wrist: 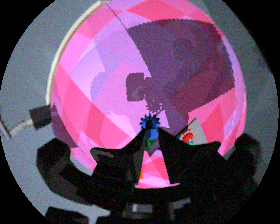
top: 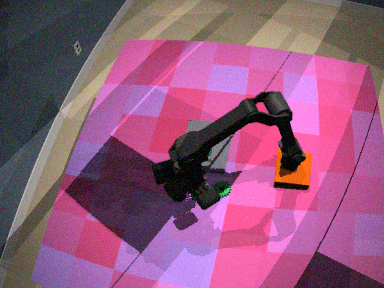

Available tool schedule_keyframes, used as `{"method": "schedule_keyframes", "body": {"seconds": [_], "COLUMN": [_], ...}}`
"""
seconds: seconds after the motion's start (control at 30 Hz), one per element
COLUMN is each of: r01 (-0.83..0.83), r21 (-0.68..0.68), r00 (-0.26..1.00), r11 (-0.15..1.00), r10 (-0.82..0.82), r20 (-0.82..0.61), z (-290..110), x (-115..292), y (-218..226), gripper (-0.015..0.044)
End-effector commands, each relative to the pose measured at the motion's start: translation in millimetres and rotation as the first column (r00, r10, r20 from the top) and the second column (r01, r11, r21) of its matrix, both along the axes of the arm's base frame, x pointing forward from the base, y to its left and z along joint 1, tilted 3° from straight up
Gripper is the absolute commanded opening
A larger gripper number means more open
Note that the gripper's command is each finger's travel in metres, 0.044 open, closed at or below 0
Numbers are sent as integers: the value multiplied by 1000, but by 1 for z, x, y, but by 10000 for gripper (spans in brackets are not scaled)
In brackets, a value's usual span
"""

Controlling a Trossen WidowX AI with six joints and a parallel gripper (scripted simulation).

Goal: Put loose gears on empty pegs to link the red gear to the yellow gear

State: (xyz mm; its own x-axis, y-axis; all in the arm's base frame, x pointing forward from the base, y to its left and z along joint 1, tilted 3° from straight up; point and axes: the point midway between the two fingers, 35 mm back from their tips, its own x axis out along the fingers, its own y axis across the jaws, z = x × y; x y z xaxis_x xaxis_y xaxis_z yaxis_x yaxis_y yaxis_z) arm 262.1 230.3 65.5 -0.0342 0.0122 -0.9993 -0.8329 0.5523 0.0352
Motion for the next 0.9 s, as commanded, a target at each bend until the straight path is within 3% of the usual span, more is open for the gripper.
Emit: {"method": "schedule_keyframes", "body": {"seconds": [0.0,0.87], "r01": [3,3], "r21": [2,2], "r00": [1000,1000], "r11": [1000,1000], "r10": [-3,-3], "r20": [2,2], "z": [10,74], "x": [1,-3], "y": [1,-3], "gripper": [0,0]}}
